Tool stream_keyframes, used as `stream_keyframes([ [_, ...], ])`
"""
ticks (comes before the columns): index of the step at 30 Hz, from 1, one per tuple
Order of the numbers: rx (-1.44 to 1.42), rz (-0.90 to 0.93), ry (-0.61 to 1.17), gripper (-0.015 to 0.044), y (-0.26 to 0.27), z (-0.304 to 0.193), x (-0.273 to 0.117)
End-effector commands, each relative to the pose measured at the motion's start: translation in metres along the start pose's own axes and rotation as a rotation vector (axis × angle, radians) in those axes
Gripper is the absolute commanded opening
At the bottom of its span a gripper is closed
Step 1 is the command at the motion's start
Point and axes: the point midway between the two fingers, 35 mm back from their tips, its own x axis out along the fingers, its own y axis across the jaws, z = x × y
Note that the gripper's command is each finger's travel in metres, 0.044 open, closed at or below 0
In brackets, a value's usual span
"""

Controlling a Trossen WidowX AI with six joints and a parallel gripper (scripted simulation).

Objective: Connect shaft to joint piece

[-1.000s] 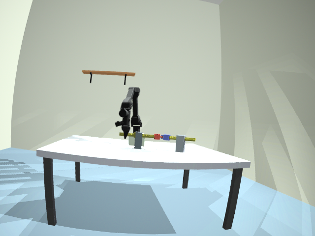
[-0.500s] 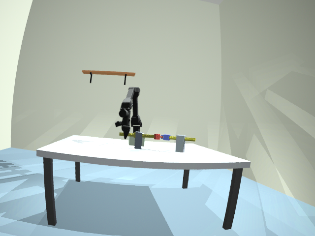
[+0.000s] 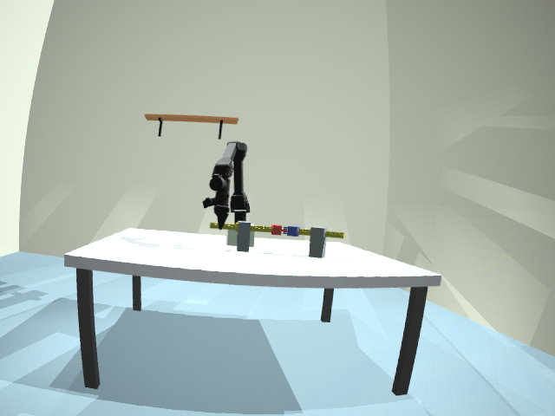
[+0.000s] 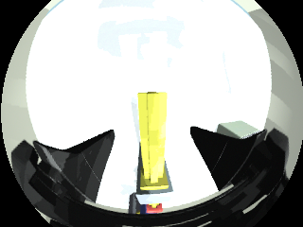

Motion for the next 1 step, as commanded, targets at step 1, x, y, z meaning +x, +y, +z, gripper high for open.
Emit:
stream_keyframes([
  [1,-0.002,0.006,0.003,0.044,0.0013,0.0,-0.01],
])
